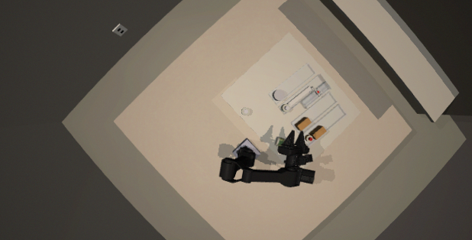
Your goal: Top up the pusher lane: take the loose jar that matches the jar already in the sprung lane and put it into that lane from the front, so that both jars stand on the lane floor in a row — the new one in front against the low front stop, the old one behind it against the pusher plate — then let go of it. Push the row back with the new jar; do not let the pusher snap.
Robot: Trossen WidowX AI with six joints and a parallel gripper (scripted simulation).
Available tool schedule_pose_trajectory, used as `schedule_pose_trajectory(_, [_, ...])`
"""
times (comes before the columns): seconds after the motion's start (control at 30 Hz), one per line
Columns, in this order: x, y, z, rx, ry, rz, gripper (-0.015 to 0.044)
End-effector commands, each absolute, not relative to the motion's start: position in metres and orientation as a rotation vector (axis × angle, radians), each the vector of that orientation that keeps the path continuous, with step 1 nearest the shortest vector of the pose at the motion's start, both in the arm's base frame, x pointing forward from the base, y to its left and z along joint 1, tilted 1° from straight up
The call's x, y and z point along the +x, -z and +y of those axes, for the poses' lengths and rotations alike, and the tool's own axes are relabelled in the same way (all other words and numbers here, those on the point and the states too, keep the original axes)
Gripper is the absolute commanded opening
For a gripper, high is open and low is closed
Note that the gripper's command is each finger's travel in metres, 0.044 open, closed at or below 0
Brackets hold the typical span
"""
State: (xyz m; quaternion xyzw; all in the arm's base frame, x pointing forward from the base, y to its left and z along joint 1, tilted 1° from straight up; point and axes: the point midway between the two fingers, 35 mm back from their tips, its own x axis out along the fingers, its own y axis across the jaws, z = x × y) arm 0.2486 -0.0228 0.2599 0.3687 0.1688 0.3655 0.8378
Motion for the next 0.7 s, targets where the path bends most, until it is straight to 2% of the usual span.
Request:
schedule_pose_trajectory(0.0, [0.249,-0.259,-0.021,0.783,-0.775,0.369,0.0426])
schedule_pose_trajectory(0.03, [0.251,-0.255,-0.016,0.792,-0.78,0.405,0.044])
schedule_pose_trajectory(0.3, [0.253,-0.2,0.062,0.824,-0.777,0.959,0.044])
schedule_pose_trajectory(0.67, [0.206,-0.134,0.144,0.524,-0.557,1.542,0.044])
